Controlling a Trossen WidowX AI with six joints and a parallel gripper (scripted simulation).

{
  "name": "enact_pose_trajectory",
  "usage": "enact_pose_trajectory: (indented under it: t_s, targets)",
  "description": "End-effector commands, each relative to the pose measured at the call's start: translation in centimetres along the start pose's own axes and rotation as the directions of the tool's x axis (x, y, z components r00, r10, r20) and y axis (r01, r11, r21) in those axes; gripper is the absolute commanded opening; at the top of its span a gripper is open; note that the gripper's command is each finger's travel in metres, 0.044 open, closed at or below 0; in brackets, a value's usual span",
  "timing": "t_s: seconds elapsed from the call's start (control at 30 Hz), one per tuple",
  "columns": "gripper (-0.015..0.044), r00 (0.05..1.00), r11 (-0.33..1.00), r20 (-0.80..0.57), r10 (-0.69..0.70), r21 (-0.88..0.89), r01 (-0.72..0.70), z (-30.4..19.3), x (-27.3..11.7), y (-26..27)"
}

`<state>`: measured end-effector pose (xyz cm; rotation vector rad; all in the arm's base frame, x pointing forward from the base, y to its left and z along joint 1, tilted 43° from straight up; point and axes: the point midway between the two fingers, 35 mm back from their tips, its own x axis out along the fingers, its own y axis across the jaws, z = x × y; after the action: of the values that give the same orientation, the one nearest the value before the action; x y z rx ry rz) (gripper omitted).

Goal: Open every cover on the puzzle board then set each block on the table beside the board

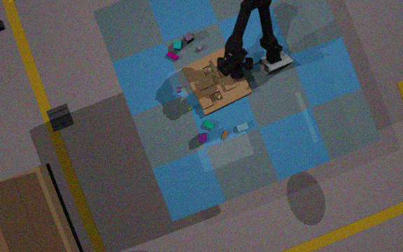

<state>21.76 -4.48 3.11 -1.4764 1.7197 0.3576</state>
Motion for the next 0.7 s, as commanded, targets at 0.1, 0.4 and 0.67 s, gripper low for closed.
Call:
enact_pose_trajectory:
  t_s: [0.1, 0.4, 0.67]
  targets:
    - [0.0000, 1.000, 0.767, -0.001, 0.011, 0.641, -0.008, 0.10, 0.20, 0.24]
    - [0.0000, 1.000, 0.996, -0.001, 0.011, 0.088, -0.011, 0.13, 0.21, 0.21]
    - [0.0000, 1.000, 0.998, 0.001, 0.004, -0.060, -0.004, 0.02, -0.15, -0.02]
